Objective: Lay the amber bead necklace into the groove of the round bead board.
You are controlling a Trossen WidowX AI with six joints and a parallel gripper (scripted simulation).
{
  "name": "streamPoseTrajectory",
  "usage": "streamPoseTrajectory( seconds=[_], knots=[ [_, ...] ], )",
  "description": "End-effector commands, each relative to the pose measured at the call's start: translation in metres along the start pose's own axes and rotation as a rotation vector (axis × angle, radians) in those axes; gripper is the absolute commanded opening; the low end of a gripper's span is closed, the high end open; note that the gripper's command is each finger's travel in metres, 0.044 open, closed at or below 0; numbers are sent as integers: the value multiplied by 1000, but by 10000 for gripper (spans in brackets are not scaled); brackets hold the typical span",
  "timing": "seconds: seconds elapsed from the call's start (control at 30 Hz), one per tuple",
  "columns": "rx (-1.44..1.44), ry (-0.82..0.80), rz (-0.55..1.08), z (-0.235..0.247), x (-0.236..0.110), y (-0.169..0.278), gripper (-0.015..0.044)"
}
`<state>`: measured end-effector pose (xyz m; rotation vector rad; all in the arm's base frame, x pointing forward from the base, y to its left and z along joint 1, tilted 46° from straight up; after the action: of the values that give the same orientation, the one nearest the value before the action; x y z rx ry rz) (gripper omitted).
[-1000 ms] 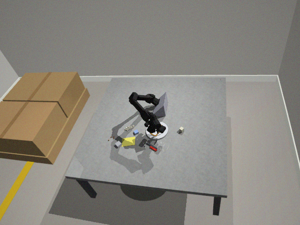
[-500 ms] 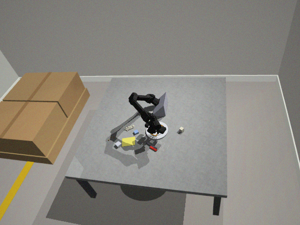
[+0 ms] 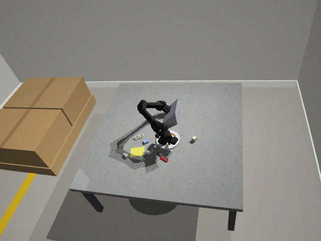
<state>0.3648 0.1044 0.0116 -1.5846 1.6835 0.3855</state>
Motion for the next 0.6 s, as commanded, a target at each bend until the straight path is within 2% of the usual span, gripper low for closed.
streamPoseTrajectory(
  seconds=[0.0,0.13,0.57],
  knots=[
    [0,0,0,0,0,0,94],
    [0,0,0,0,0,0,0],
    [0,0,0,0,0,0,0]
  ],
)
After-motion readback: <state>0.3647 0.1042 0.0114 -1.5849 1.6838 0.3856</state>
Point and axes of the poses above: the point midway between the two fingers, 35 mm back from their tips, its own x axis out along the fingers, its own z axis across the jaws, y = z × x, the point moved 5 cm from there along -x, back along the fingers, and after that the axes turned 2 degrees about -x, right-handed, at the moved point
